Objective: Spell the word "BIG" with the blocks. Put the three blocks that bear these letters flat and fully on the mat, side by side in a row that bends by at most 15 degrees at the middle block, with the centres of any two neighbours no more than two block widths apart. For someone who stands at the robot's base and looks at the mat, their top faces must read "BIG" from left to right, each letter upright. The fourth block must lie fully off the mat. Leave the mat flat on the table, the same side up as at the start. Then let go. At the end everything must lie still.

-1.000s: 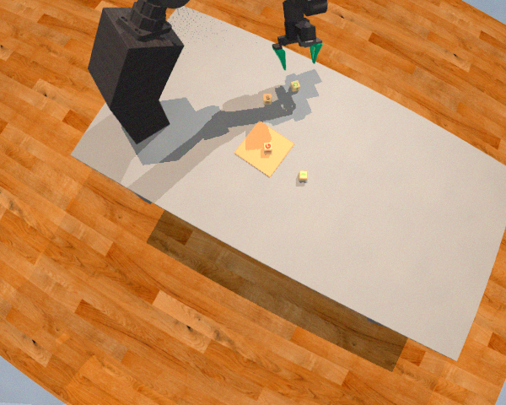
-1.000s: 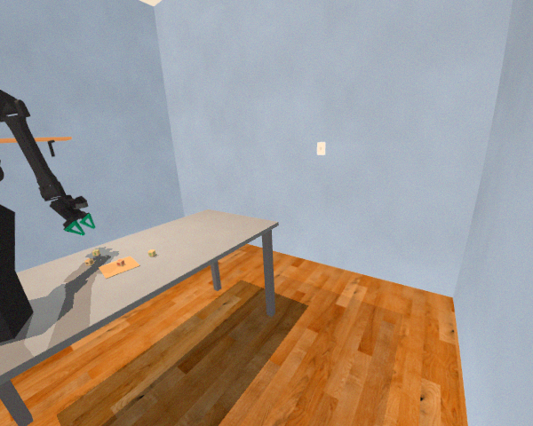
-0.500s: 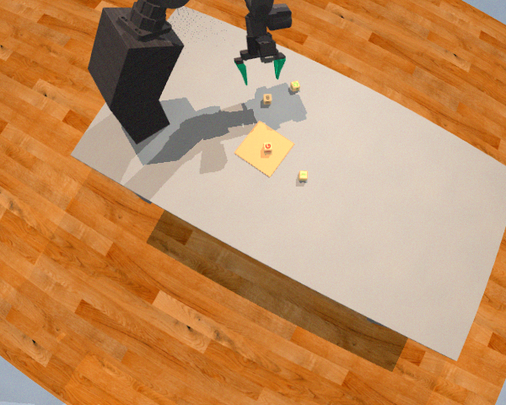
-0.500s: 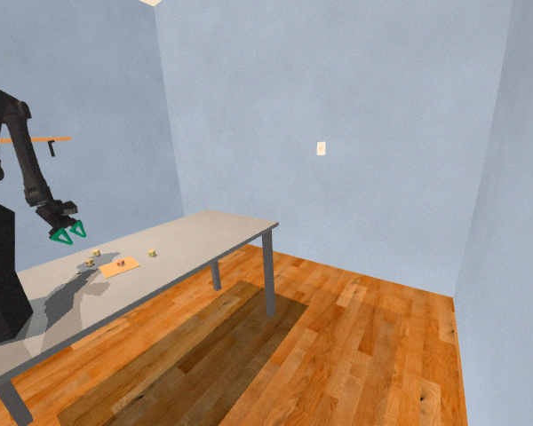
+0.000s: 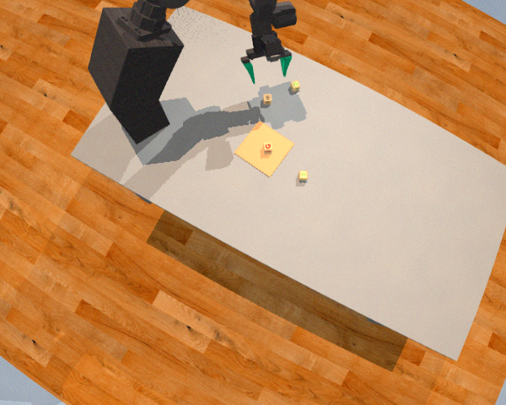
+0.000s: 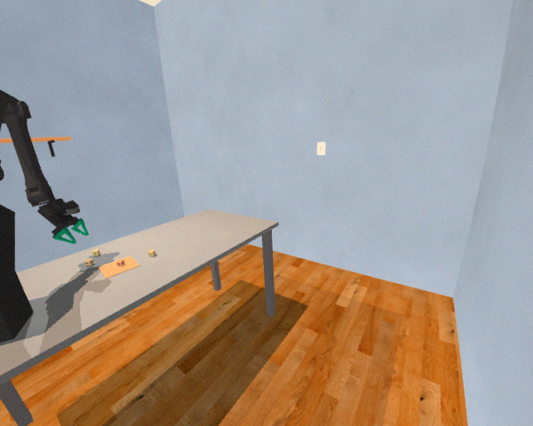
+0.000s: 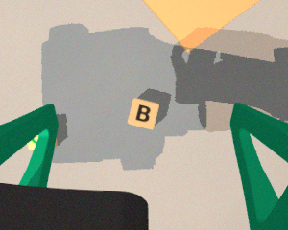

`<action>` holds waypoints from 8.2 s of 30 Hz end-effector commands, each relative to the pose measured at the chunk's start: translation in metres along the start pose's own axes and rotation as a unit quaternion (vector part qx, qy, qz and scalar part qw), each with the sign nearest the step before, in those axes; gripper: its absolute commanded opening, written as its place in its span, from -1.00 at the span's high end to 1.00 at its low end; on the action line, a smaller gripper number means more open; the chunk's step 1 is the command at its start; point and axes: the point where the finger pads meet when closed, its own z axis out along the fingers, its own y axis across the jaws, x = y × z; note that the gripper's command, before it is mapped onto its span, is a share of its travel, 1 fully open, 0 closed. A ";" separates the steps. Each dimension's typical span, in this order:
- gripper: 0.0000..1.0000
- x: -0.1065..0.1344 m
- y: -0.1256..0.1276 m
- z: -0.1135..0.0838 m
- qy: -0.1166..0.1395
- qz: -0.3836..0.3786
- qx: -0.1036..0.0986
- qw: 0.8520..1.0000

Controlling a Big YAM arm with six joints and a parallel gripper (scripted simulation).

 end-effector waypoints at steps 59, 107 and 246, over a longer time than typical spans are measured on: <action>-1.00 -0.145 -0.056 0.097 -0.005 0.002 0.001 1.000; -1.00 -0.147 -0.047 0.093 -0.007 0.002 -0.008 1.000; -1.00 0.028 0.005 0.040 0.271 -0.418 -0.138 0.856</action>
